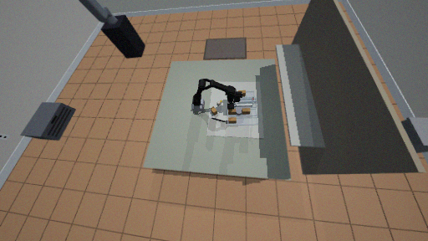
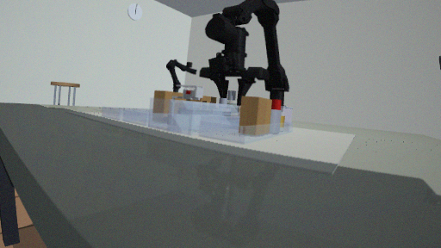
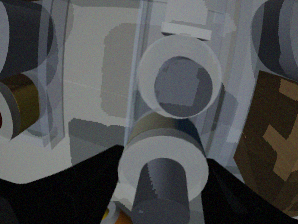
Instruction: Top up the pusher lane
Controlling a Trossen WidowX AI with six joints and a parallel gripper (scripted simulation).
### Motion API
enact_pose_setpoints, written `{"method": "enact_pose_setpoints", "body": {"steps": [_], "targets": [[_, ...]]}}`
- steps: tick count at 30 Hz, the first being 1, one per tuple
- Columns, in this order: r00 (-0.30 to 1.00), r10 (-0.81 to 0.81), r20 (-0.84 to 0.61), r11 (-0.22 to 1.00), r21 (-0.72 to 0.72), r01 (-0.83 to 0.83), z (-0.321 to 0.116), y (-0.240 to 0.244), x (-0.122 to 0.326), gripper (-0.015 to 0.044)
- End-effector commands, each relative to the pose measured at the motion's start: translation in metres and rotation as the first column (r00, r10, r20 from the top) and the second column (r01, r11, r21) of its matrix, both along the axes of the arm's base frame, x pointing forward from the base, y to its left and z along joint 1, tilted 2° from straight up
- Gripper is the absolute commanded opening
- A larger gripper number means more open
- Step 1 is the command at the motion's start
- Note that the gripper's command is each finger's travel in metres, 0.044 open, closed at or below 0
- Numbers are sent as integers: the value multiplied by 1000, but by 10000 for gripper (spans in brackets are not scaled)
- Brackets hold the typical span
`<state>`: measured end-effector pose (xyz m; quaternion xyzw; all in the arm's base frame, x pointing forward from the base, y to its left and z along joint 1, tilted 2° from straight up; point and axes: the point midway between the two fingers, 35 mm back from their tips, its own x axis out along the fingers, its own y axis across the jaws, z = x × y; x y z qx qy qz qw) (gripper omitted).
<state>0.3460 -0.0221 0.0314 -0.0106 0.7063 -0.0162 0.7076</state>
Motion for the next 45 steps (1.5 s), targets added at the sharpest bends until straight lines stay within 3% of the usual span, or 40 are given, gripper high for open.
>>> {"method": "enact_pose_setpoints", "body": {"steps": [1, 45], "targets": [[1000, -3, 26, 1000, -3, 3, 1, -1, 6, 0], [1000, -3, 25, 1000, -3, 3, -15, -1, 5, 0]]}}
